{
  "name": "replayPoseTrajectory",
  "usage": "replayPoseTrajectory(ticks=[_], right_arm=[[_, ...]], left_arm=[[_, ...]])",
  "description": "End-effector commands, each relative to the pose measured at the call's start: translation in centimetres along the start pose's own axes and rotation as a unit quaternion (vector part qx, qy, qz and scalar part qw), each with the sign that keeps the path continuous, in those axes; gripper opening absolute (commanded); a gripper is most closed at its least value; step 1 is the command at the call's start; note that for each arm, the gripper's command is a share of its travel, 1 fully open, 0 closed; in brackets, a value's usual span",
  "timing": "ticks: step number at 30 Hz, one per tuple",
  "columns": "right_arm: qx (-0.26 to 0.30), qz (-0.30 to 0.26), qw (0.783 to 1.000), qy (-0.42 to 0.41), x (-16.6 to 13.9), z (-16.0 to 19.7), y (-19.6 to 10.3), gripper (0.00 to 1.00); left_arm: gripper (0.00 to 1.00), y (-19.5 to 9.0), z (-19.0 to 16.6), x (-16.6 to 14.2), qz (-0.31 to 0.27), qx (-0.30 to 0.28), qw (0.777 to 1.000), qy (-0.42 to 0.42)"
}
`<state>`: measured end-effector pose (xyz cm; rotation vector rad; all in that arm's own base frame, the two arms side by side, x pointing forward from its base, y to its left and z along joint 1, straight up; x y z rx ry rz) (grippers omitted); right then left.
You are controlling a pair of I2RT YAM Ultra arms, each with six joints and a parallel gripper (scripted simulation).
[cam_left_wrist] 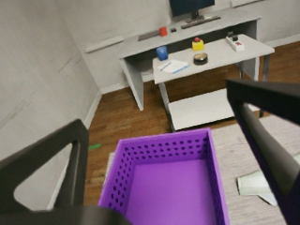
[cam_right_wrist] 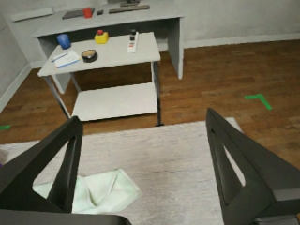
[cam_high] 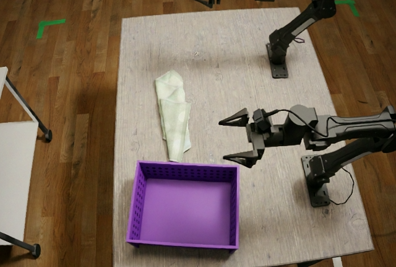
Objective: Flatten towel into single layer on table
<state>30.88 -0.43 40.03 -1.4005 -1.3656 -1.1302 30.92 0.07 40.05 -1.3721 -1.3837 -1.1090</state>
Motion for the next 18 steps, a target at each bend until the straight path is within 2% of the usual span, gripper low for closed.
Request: replayPoseTrajectory(ticks=[1,6,7,15,18], right_arm=[[0.023,-0.023,0.999,0.003,1.6,0.6,-0.1,1.0],[0.021,-0.022,1.0,0.003,1.5,0.4,-0.1,1.0],[0.027,0.006,1.0,-0.007,0.2,0.4,0.5,0.34],[0.1,0.111,0.988,-0.042,-4.6,2.3,2.8,0.34],[0.11,0.124,0.985,-0.046,-5.2,2.7,3.1,0.34]], left_arm=[[1.0,-0.1,-0.1,0.5,-0.008,0.0,1.0,0.0],[1.0,-0.1,-0.1,0.5,-0.008,0.0,1.0,0.0],[0.34,0.4,-0.8,0.1,0.013,0.002,1.0,0.006],[0.34,1.8,-4.4,-4.2,0.144,0.013,0.989,0.019],[0.34,2.0,-4.9,-4.8,0.16,0.014,0.987,0.021]])
Point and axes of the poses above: on each arm, the point where the finger pads meet when closed, its own y axis out along the fingers, its own z axis across the jaws, x = y × z, the point moved 5 cm from there along -y, back along the fingers, and after that the axes turned 13 degrees about -y, right-handed, at the moved point
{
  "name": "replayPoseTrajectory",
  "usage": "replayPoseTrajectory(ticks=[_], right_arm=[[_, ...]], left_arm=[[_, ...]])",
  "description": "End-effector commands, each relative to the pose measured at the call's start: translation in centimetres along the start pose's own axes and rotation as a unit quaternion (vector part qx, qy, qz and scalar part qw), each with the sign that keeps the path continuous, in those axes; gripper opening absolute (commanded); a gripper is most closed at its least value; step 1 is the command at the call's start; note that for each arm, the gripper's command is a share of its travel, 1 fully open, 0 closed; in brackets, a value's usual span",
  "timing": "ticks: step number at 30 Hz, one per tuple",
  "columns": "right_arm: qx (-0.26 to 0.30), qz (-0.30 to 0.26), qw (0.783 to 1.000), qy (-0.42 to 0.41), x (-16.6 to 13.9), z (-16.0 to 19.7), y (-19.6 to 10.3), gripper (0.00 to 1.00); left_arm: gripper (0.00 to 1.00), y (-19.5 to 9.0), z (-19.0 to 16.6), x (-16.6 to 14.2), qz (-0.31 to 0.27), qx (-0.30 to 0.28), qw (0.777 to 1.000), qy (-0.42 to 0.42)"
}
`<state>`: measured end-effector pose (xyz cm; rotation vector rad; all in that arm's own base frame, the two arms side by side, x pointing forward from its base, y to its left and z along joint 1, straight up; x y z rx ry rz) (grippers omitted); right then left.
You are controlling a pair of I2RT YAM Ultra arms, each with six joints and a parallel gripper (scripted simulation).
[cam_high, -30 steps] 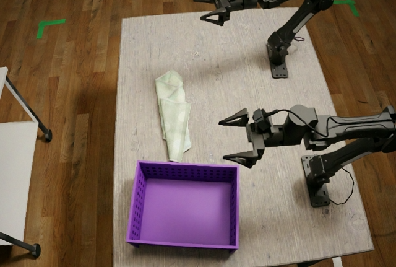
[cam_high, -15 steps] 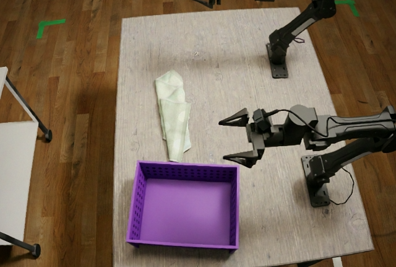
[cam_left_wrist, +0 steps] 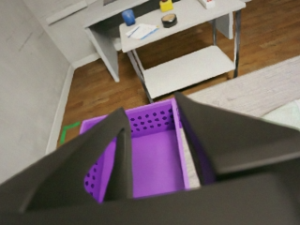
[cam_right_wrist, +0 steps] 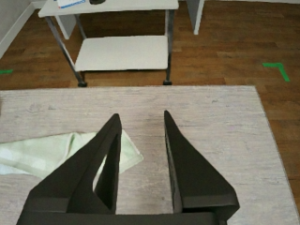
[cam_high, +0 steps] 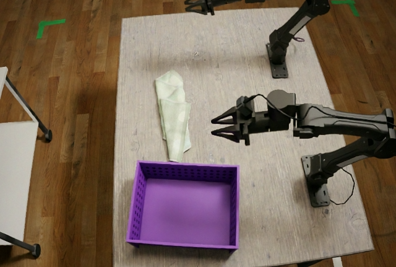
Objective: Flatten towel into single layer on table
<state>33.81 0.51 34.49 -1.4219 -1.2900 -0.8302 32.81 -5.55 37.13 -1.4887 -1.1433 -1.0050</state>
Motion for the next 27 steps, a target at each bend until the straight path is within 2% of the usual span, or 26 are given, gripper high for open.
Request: replayPoseTrajectory(ticks=[1,7,14,16,27], right_arm=[[0.034,0.036,0.999,-0.024,-0.4,0.5,0.8,0.34],[0.093,0.114,0.988,-0.05,-3.3,2.2,3.6,0.34],[0.154,0.205,0.963,-0.079,-6.9,3.8,7.2,0.34],[0.154,0.205,0.963,-0.079,-6.9,3.8,7.2,0.34],[0.237,0.347,0.899,-0.126,-12.9,6.4,13.2,0.34]], left_arm=[[0.34,0.7,-0.6,-1.0,0.06,0.033,0.998,-0.002],[0.34,2.8,-3.4,-3.8,0.158,0.04,0.987,0.01],[0.34,5.6,-6.7,-7.2,0.27,0.048,0.961,0.025],[0.34,5.6,-6.7,-7.2,0.27,0.048,0.961,0.025],[0.34,10.2,-12.0,-13.0,0.433,0.051,0.899,0.041]])
Point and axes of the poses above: on each arm, the point where the finger pads meet when closed, its own y axis out along the fingers, its own z axis across the jaws, x = y × z, the point moved 5 cm from there along -y, back along the fingers, and after that the axes turned 13 degrees about -y, right-handed, at the moved point
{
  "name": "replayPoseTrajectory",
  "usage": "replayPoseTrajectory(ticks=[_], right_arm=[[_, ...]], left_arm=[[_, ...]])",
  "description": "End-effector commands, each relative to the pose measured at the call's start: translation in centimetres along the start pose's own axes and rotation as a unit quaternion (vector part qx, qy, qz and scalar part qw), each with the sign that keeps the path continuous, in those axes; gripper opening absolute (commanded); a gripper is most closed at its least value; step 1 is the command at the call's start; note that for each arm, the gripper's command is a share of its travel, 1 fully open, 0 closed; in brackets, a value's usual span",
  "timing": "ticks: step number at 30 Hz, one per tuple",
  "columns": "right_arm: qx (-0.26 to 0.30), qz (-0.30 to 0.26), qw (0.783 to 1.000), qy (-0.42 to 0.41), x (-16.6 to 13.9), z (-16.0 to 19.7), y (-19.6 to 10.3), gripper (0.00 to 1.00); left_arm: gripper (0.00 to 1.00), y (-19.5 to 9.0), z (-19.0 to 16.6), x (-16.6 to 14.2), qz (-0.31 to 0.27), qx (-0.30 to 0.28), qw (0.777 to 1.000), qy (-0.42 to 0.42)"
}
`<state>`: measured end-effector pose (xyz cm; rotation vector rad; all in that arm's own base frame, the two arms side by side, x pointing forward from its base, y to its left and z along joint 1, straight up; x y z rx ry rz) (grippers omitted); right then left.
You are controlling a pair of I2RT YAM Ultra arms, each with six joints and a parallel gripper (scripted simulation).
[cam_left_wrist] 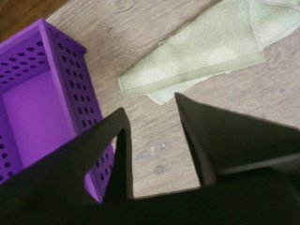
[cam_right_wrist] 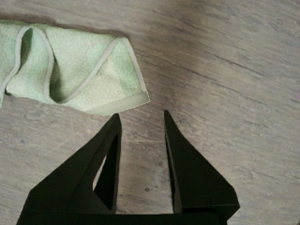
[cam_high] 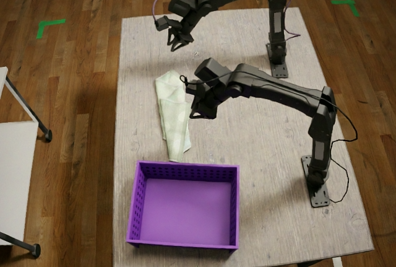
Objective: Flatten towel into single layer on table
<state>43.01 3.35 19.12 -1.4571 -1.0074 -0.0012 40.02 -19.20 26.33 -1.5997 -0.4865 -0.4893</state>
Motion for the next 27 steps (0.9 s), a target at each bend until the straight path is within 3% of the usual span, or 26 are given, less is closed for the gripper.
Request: replayPoseTrajectory(ticks=[1,4,6,12,14,20,21,27], right_arm=[[0.043,0.069,0.996,-0.03,-0.3,0.6,2.2,0.34],[0.07,0.108,0.991,-0.042,-0.5,0.7,4.7,0.34],[0.07,0.108,0.991,-0.042,-0.5,0.7,4.7,0.34],[0.123,0.187,0.972,-0.067,-1.0,1.0,9.8,0.34],[0.141,0.213,0.964,-0.075,-0.8,0.9,9.9,0.34],[0.138,0.214,0.964,-0.069,-1.1,0.4,9.8,0.34],[0.131,0.2,0.968,-0.071,-0.2,0.2,8.7,0.34],[0.138,0.206,0.966,-0.069,-0.6,0.4,9.4,0.34]], left_arm=[[0.34,1.5,-1.7,-1.7,0.079,0.009,0.997,0.001],[0.34,3.3,-3.3,-2.3,0.079,0.009,0.997,0.001],[0.34,3.3,-3.3,-2.3,0.079,0.009,0.997,0.001],[0.34,7.0,-6.6,-3.1,0.063,0.009,0.998,-0.002],[0.34,8.2,-7.7,-3.5,0.063,0.009,0.998,-0.002],[0.34,11.9,-10.9,-4.9,0.063,0.008,0.998,-0.002],[0.34,12.5,-11.4,-5.1,0.063,0.008,0.998,-0.002],[0.34,14.8,-13.2,-6.4,0.073,0.015,0.997,0.001]])
Point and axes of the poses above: on each arm, the point where the finger pads meet when closed, its own y axis out along the fingers, its own z axis across the jaws, x = y × z, the point moved 5 cm from there along -y, back along the fingers, and after that the axes turned 13 degrees about -y, right-handed, at the moved point
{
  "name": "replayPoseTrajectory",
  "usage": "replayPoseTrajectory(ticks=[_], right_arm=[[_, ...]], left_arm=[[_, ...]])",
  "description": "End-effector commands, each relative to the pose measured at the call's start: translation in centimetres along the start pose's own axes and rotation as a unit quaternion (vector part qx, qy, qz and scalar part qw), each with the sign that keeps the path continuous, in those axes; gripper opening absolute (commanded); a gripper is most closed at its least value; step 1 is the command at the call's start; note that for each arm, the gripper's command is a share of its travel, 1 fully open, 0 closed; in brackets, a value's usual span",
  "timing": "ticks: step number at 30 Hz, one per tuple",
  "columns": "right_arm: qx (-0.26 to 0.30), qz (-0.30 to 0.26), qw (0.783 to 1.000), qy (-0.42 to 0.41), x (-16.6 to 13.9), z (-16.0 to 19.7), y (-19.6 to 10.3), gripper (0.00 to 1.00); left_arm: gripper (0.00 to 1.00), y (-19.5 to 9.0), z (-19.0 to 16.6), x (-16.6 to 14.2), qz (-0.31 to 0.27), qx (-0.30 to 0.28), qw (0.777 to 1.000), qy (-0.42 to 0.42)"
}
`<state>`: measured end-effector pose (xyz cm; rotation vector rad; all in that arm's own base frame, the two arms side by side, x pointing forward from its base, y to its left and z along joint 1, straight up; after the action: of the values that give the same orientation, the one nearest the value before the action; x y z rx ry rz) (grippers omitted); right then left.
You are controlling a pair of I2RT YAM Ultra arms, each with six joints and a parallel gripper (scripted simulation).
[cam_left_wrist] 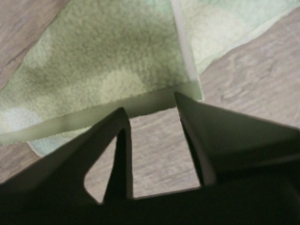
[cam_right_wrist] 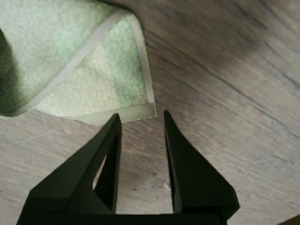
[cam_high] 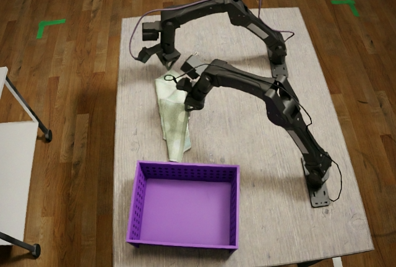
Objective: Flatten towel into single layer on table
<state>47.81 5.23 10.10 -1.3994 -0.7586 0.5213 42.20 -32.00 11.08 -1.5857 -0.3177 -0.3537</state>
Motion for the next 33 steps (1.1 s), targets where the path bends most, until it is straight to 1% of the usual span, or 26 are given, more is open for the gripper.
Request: replayPoseTrajectory(ticks=[1,3,6,7,8,13,14,16,18,19,22,23,25,26,30,31,33], right_arm=[[0.002,0.001,1.0,-0.004,0.0,0.0,-1.0,0.34],[0.001,0.0,1.0,-0.004,0.0,0.0,-1.1,0.34],[0.002,0.001,1.0,-0.004,0.0,0.0,-1.1,0.34],[0.003,0.003,1.0,-0.001,-0.1,0.2,-0.7,0.34],[0.003,0.003,1.0,-0.001,-0.1,0.2,-0.7,0.34],[0.003,0.003,1.0,-0.001,-0.1,0.2,-0.7,0.34],[0.003,0.003,1.0,-0.001,-0.1,0.2,-0.7,0.34],[0.003,0.003,1.0,-0.001,-0.1,0.2,-0.7,0.34],[0.003,0.003,1.0,-0.001,-0.1,0.2,-0.7,0.34],[0.003,0.003,1.0,-0.001,-0.1,0.2,-0.7,0.34],[0.003,0.003,1.0,-0.001,-0.1,0.2,-0.7,0.34],[0.001,0.0,1.0,-0.003,0.2,0.9,-0.6,0.34],[0.006,0.005,1.0,-0.003,0.0,1.0,-0.1,0.34],[0.01,0.009,1.0,-0.002,-0.2,1.0,1.4,0.34],[0.009,0.009,1.0,0.001,-0.4,0.7,1.3,0.34],[0.012,0.012,1.0,0.001,-1.2,0.0,2.6,0.34],[0.011,0.01,1.0,0.001,-1.1,0.0,2.5,0.34]], left_arm=[[0.34,0.5,-2.2,0.9,-0.022,-0.004,1.0,-0.011],[0.34,1.4,-3.0,0.8,-0.022,-0.004,1.0,-0.011],[0.34,1.4,-2.8,0.9,-0.022,-0.003,1.0,-0.013],[0.34,1.6,-2.3,1.3,-0.023,0.0,1.0,-0.018],[0.34,-0.1,-2.2,2.2,-0.036,-0.01,0.999,-0.025],[0.34,-0.2,-2.4,2.1,-0.036,-0.011,0.999,-0.023],[0.34,1.5,-2.5,1.1,-0.023,-0.001,1.0,-0.015],[0.34,1.1,-2.6,1.1,-0.024,-0.008,1.0,-0.013],[0.34,1.5,-2.5,1.1,-0.023,-0.001,1.0,-0.015],[0.34,1.1,-2.6,1.1,-0.024,-0.008,1.0,-0.013],[0.34,1.1,-2.6,1.1,-0.024,-0.008,1.0,-0.013],[0.34,2.9,-2.3,0.5,-0.021,0.003,1.0,-0.01],[0.34,2.9,-2.3,0.5,-0.021,0.003,1.0,-0.01],[0.34,3.6,-2.2,0.1,-0.021,0.003,1.0,-0.01],[0.34,3.3,-2.2,0.3,-0.023,0.001,1.0,-0.011],[0.34,3.3,-1.9,0.4,-0.026,-0.003,1.0,-0.016],[0.34,3.3,-1.9,0.4,-0.026,-0.003,1.0,-0.016]])
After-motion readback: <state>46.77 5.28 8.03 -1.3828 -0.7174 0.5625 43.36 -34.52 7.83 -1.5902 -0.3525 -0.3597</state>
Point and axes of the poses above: on each arm, the point where the finger pads meet when closed, its own y axis out along the fingers, its own z axis across the jaws, x = y × z, the point moved 5 cm from there along -y, back along the fingers, and after that the axes turned 13 degrees about -y, right-handed, at the moved point
